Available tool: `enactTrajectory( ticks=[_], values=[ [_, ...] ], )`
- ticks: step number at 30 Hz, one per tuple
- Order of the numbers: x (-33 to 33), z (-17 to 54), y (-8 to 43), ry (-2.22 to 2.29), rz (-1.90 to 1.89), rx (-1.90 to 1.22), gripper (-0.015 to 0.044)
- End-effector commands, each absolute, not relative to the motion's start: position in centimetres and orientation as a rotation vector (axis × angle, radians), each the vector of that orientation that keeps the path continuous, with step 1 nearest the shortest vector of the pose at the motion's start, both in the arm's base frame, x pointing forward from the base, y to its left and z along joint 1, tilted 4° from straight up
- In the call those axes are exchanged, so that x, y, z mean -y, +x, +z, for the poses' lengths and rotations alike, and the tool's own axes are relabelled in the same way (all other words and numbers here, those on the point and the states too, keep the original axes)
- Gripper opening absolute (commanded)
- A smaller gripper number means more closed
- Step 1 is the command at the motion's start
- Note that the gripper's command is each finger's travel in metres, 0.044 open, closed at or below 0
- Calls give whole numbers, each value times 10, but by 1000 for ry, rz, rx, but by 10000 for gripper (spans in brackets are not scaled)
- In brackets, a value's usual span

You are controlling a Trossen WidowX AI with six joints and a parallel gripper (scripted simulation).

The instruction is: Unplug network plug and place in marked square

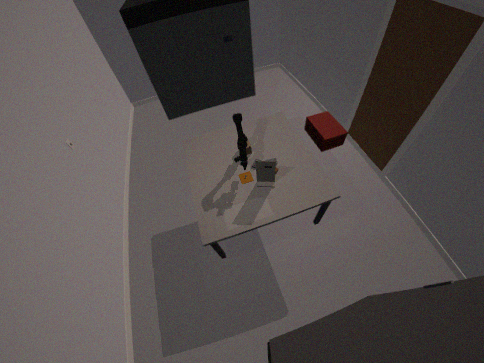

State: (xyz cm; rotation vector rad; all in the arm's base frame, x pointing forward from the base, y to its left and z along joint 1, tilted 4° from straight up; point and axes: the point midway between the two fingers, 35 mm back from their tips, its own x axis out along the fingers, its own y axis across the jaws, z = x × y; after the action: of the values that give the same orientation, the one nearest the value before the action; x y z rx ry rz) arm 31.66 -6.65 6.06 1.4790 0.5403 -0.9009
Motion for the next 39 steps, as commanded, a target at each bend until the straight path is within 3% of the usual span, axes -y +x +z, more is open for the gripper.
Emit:
enactTrajectory(
  ticks=[1,27,37,39],
  values=[
    [66,68,318,1480,-901,-539,156],
    [59,168,311,1482,-904,-532,156],
    [59,168,311,1482,-904,-532,419],
    [59,168,311,1482,-904,-532,440]
  ],
)
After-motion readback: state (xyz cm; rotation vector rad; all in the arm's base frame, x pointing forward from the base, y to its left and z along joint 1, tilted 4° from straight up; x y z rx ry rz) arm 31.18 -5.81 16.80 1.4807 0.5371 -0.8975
